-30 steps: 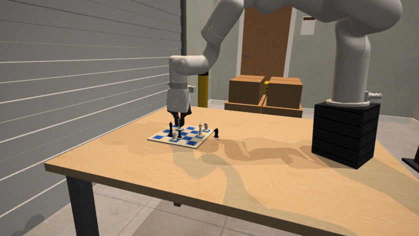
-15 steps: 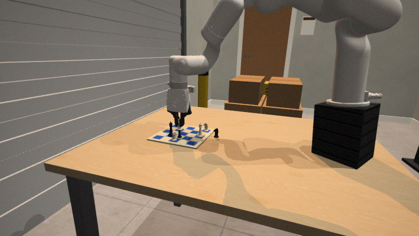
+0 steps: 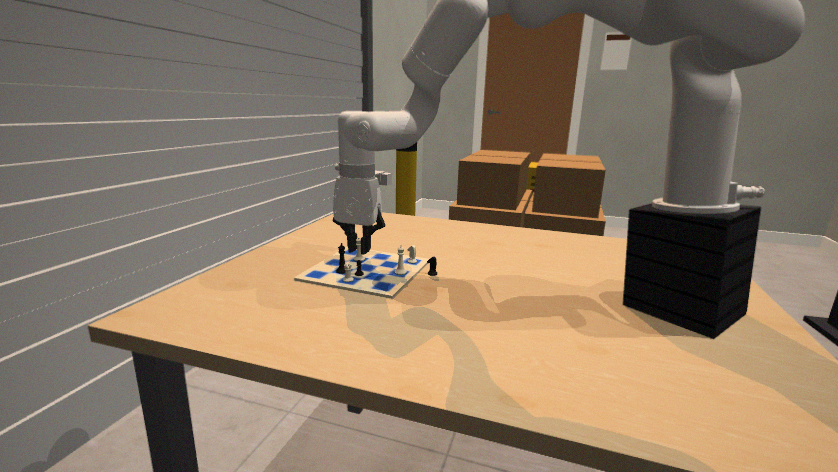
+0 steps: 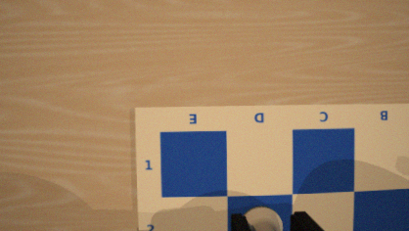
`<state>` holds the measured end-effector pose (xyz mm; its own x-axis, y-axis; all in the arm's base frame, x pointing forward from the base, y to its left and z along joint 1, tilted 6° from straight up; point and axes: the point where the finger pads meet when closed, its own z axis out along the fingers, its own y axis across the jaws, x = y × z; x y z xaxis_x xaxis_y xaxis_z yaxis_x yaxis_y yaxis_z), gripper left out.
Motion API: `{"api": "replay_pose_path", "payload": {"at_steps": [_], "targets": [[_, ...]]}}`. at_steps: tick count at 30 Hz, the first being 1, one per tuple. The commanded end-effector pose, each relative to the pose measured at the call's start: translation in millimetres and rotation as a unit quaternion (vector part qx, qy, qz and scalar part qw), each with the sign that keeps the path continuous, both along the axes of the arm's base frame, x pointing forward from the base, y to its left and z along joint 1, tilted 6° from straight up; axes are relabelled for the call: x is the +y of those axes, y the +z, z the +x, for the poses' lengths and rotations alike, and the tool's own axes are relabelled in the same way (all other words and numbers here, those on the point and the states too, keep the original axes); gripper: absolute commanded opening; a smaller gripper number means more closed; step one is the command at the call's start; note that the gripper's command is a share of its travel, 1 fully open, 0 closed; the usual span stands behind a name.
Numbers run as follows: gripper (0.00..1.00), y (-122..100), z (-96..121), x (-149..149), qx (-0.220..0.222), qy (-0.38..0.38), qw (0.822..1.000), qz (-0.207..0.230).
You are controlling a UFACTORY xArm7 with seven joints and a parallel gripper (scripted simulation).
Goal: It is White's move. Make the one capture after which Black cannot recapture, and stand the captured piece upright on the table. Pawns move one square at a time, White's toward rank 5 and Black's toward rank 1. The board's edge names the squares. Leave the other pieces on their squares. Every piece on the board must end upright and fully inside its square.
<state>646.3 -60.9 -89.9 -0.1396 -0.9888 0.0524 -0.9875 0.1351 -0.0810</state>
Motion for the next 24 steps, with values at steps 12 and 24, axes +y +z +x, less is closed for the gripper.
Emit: {"api": "replay_pose_path", "payload": {"at_steps": [12, 24], "targets": [[0.43, 3, 2, 0, -0.003, 0.0, 1.0, 0.0], [0.43, 24, 0, 1, -0.003, 0.0, 1.0, 0.0]]}}
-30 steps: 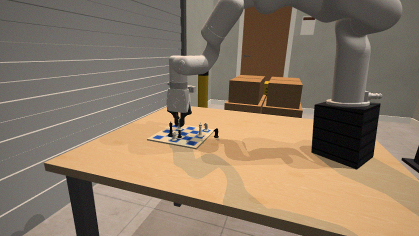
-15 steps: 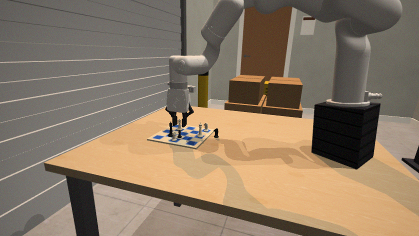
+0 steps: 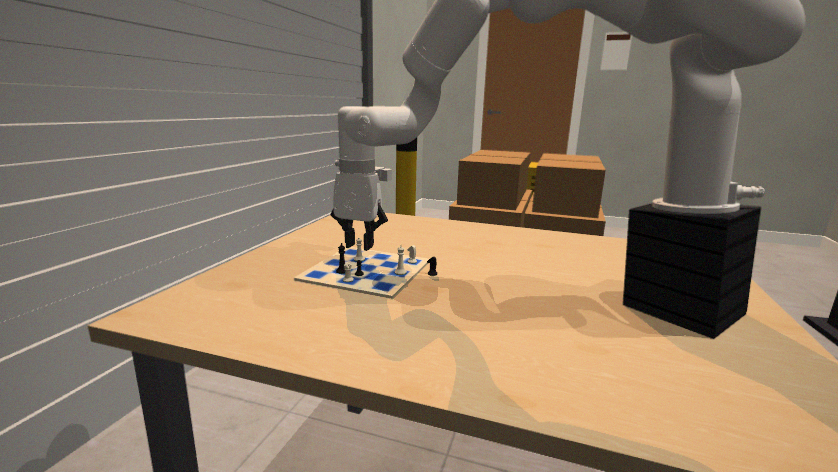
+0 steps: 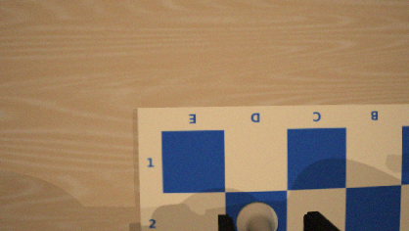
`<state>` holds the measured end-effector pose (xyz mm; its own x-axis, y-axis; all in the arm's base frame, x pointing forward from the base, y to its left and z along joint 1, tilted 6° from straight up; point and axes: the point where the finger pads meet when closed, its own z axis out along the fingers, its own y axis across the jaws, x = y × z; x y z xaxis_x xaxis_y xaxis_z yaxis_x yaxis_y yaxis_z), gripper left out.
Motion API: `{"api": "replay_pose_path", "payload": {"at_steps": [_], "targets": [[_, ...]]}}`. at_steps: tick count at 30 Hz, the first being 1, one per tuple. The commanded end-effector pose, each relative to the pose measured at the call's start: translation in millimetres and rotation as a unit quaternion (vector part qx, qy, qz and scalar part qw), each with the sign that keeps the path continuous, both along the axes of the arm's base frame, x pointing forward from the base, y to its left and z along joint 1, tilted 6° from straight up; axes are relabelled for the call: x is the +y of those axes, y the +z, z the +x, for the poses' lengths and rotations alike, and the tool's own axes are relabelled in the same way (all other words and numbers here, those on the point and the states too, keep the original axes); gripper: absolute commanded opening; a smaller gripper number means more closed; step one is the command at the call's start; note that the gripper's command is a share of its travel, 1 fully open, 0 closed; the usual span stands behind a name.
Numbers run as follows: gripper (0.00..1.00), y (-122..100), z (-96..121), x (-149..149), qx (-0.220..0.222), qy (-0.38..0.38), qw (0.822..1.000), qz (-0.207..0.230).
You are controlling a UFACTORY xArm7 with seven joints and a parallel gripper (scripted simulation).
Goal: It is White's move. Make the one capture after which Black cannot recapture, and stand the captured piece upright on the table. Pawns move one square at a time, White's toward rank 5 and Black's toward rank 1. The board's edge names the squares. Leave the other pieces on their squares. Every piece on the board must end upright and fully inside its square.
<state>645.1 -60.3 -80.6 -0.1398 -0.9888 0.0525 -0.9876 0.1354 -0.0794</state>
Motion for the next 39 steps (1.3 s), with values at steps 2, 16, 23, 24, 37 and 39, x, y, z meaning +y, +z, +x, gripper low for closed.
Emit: {"api": "replay_pose_path", "payload": {"at_steps": [2, 16, 23, 24, 37, 39], "targets": [[0.43, 25, 1, 1, -0.003, 0.0, 1.0, 0.0], [0.43, 79, -4, 5, -0.003, 0.0, 1.0, 0.0], [1.0, 83, -4, 5, -0.003, 0.0, 1.0, 0.0], [1.0, 83, -4, 5, -0.003, 0.0, 1.0, 0.0], [1.0, 83, -4, 5, -0.003, 0.0, 1.0, 0.0], [1.0, 83, -4, 5, -0.003, 0.0, 1.0, 0.0]]}}
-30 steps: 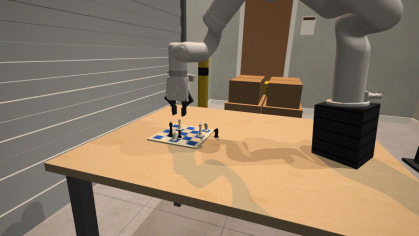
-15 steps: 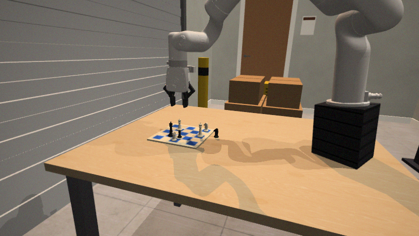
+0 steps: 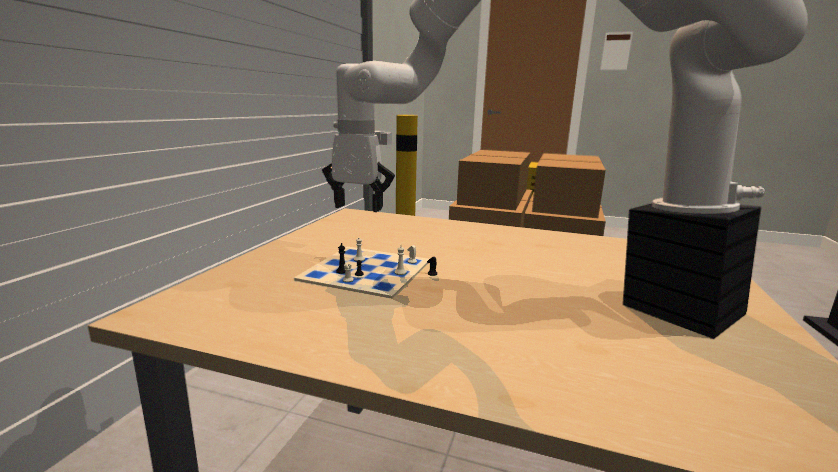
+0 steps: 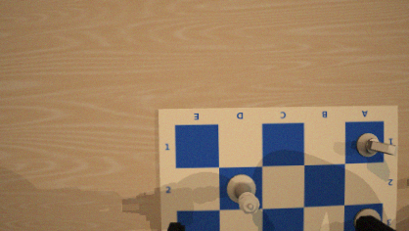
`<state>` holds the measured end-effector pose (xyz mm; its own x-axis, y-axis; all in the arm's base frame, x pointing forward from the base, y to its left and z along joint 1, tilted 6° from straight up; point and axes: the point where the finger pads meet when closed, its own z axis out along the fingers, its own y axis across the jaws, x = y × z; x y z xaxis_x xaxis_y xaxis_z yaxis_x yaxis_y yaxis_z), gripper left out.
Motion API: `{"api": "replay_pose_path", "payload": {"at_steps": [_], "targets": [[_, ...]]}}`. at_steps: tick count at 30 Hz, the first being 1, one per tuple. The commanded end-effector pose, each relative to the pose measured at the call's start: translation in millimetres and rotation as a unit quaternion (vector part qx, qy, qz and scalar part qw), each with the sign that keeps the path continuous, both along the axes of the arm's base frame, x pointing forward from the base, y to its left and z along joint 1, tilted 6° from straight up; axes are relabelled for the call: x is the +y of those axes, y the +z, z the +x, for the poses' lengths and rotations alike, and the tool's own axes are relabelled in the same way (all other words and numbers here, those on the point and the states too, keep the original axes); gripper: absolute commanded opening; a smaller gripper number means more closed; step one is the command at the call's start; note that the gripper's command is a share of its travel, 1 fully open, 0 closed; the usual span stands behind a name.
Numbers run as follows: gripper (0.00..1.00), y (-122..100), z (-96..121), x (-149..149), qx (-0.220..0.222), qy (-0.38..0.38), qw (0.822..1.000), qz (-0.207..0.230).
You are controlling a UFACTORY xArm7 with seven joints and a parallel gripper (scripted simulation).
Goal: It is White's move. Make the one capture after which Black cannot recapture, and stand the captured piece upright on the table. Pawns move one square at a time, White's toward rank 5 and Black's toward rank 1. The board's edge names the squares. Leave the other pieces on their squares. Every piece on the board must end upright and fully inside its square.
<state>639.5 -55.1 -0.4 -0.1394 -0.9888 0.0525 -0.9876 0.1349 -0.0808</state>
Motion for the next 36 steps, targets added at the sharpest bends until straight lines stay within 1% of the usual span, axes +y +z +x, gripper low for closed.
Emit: {"api": "replay_pose_path", "payload": {"at_steps": [1, 7, 11, 19, 21, 29, 36], "targets": [[1.0, 3, 2, 0, -0.003, 0.0, 1.0, 0.0], [1.0, 3, 2, 0, -0.003, 0.0, 1.0, 0.0], [1.0, 8, 1, 0, -0.003, 0.0, 1.0, 0.0], [1.0, 33, -1, 2, -0.003, 0.0, 1.0, 0.0], [1.0, 33, -1, 2, -0.003, 0.0, 1.0, 0.0], [1.0, 59, -3, 3, -0.003, 0.0, 1.0, 0.0], [1.0, 65, -3, 4, -0.003, 0.0, 1.0, 0.0]]}}
